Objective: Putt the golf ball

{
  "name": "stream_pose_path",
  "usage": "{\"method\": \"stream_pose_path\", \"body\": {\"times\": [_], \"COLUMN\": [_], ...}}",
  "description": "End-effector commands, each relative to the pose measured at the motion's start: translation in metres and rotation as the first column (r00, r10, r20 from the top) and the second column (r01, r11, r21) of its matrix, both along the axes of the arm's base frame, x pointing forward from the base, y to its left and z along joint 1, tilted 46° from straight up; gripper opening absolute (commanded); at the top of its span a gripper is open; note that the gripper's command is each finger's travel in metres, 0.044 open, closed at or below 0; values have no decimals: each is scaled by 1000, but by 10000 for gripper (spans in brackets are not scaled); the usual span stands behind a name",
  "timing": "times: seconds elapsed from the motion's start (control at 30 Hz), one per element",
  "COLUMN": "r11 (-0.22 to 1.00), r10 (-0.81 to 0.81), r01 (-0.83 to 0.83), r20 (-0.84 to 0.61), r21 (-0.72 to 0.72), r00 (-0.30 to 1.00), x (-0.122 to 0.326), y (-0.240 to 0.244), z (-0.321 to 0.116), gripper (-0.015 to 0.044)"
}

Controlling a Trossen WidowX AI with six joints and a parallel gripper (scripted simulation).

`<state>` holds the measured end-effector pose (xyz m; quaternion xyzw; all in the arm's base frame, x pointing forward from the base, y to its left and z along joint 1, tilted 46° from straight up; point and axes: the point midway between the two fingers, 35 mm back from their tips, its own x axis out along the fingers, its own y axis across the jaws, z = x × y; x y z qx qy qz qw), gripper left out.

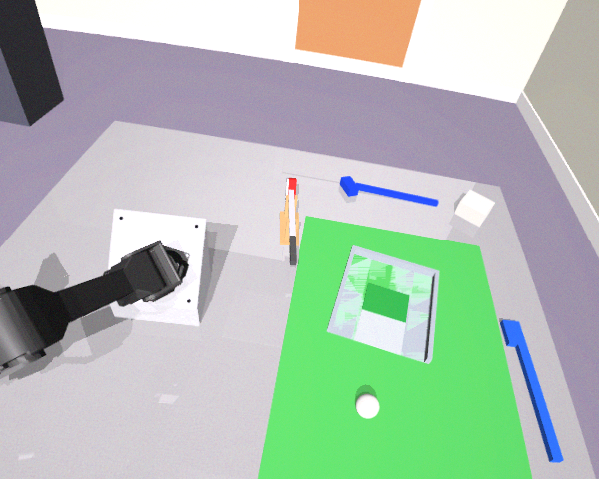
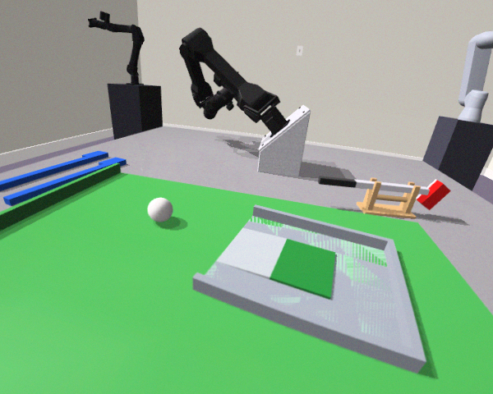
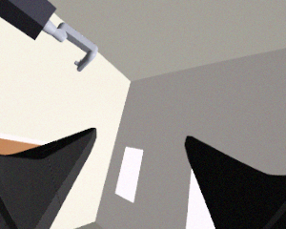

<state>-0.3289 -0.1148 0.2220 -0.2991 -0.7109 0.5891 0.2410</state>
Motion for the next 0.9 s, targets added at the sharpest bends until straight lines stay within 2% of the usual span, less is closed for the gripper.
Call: {"method": "stream_pose_path", "body": {"times": [0.0, 0.13, 0.4, 0.67, 0.87], "r11": [1000, 998, 939, 797, 676], "r10": [3, 64, 310, 522, 624], "r01": [-3, -64, -302, -505, -607], "r20": [1, 14, 22, -42, -114], "r21": [-1, -29, -163, -331, -419], "r00": [1000, 998, 951, 852, 773], "x": [0, 8, 50, 108, 149], "y": [-1, -20, -94, -158, -179], "z": [0, -2, -6, -4, 18], "gripper": [426, 440, 440, 440, 440]}}
